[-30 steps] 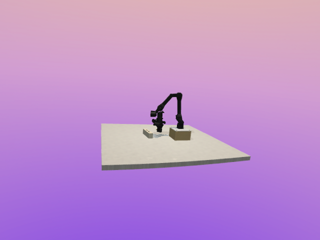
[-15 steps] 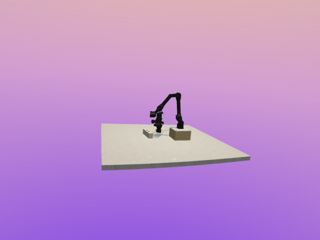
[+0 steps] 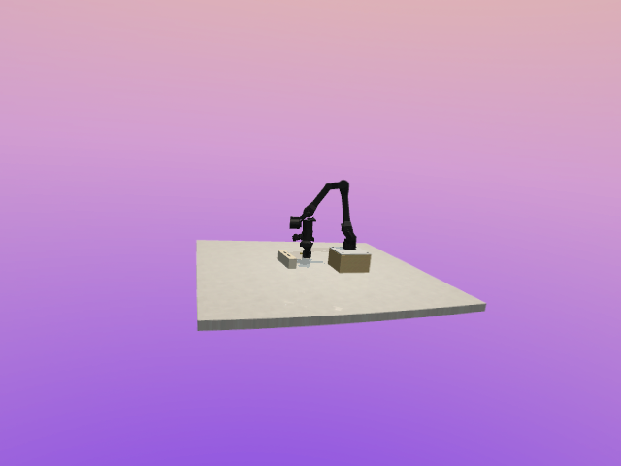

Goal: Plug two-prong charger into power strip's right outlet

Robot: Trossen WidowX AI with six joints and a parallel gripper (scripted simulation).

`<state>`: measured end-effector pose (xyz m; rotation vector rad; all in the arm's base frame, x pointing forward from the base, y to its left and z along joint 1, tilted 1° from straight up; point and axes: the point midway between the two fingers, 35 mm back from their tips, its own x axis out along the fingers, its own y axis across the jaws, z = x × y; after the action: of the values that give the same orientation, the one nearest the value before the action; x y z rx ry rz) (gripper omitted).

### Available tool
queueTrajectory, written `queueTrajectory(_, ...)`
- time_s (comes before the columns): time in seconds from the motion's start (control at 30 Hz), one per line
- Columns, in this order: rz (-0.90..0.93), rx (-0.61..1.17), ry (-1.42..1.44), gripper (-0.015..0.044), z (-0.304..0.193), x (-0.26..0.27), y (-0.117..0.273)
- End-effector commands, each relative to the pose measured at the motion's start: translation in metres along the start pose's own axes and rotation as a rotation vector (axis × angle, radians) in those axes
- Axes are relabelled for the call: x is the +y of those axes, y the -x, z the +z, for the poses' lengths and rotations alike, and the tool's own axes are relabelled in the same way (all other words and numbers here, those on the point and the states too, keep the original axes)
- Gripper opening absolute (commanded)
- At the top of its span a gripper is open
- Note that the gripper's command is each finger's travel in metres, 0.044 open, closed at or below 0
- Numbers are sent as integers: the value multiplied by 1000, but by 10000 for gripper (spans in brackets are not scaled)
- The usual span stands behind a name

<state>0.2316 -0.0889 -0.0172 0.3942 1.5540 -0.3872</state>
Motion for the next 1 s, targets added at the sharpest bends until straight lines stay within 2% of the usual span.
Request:
queueTrajectory(0.0, -8, -2, 50, 0, 3, -4, -3)
queueTrajectory(0.97, -34, 4, 398, 0, 15, -28, -19)
